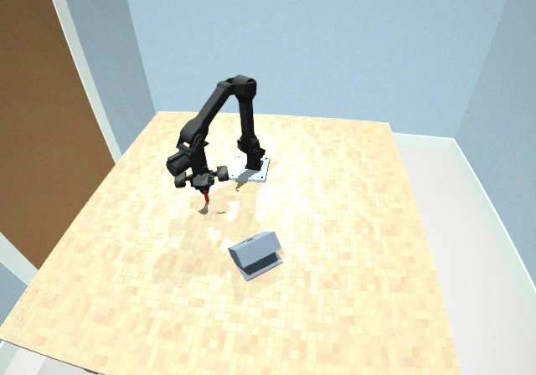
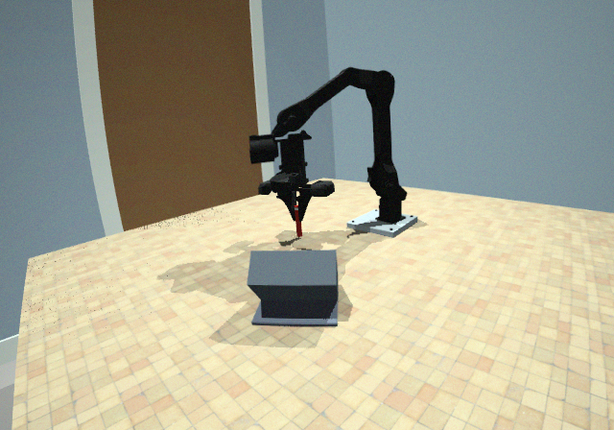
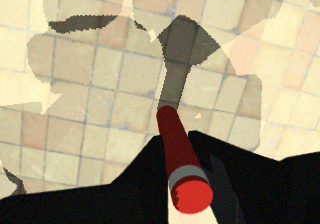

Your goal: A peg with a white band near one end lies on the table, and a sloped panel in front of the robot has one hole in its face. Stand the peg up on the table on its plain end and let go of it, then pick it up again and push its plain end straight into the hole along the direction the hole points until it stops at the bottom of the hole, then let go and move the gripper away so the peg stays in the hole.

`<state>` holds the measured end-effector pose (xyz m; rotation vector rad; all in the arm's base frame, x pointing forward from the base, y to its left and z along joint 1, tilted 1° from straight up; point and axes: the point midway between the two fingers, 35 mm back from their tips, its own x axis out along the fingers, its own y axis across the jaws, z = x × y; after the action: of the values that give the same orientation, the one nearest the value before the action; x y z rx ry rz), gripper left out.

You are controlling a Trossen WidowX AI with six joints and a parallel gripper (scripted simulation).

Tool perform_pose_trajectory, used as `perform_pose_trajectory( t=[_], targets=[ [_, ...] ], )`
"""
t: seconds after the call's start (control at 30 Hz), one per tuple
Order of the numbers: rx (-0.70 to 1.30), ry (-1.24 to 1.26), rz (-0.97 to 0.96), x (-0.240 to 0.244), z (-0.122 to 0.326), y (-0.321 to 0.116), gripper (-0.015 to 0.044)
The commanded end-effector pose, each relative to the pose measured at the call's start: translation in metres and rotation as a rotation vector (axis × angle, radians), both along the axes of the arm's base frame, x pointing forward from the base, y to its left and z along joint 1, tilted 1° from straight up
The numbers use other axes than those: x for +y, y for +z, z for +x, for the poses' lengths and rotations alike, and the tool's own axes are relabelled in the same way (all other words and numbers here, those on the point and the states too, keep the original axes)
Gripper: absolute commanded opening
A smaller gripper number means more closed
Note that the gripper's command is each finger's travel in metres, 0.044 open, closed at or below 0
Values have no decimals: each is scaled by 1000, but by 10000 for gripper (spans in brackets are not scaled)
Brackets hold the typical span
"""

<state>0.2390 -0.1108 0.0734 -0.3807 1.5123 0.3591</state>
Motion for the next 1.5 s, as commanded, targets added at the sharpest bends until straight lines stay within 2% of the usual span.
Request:
perform_pose_trajectory(
  t=[0.0, 0.63, 1.47],
  targets=[
    [-5, 0, -4, -1, 2, 14, 0],
    [-2, 3, -6, 0, 2, 74, 0],
    [-222, -92, 152, 39, 38, 69, 0]
  ],
)
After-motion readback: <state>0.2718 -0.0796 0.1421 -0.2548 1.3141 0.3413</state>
